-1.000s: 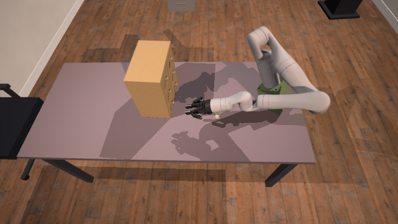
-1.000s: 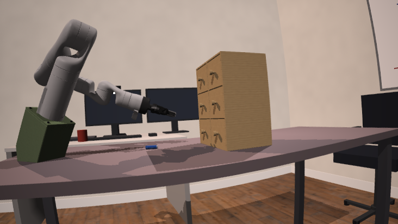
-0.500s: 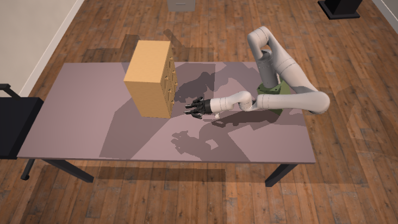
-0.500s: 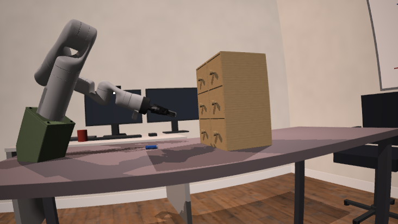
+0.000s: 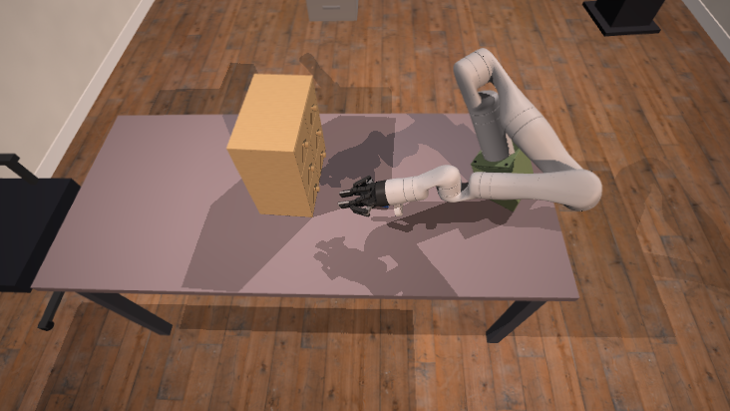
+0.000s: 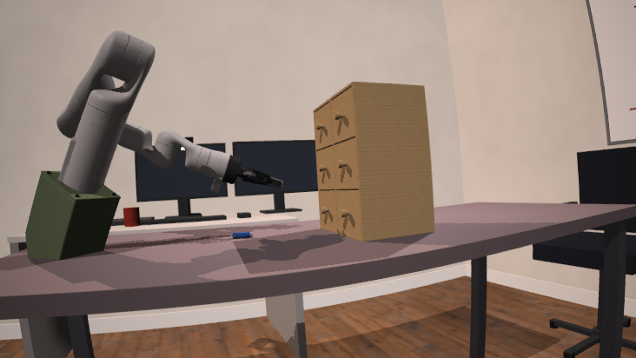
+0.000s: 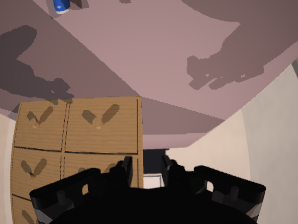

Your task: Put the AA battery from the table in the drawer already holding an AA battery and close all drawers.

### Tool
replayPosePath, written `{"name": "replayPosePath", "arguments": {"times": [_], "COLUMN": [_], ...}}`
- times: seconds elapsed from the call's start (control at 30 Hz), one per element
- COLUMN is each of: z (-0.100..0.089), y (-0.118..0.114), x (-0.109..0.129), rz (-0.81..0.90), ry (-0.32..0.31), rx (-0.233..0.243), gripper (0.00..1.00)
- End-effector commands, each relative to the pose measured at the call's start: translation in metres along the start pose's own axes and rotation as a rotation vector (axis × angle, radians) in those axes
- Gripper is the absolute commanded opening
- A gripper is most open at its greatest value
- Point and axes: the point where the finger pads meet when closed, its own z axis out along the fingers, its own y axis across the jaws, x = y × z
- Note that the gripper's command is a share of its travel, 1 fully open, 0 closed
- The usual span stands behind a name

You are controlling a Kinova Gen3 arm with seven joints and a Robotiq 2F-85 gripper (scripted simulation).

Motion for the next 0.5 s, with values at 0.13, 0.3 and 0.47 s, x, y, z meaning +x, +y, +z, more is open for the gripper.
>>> {"name": "replayPosePath", "arguments": {"times": [0.13, 0.3, 0.47], "z": [0.002, 0.005, 0.008], "y": [-0.007, -0.014, -0.022], "x": [0.001, 0.002, 0.004], "rz": [0.000, 0.000, 0.000], "ry": [0.000, 0.000, 0.000], "rx": [0.006, 0.006, 0.006], "gripper": [0.33, 0.33, 0.33]}}
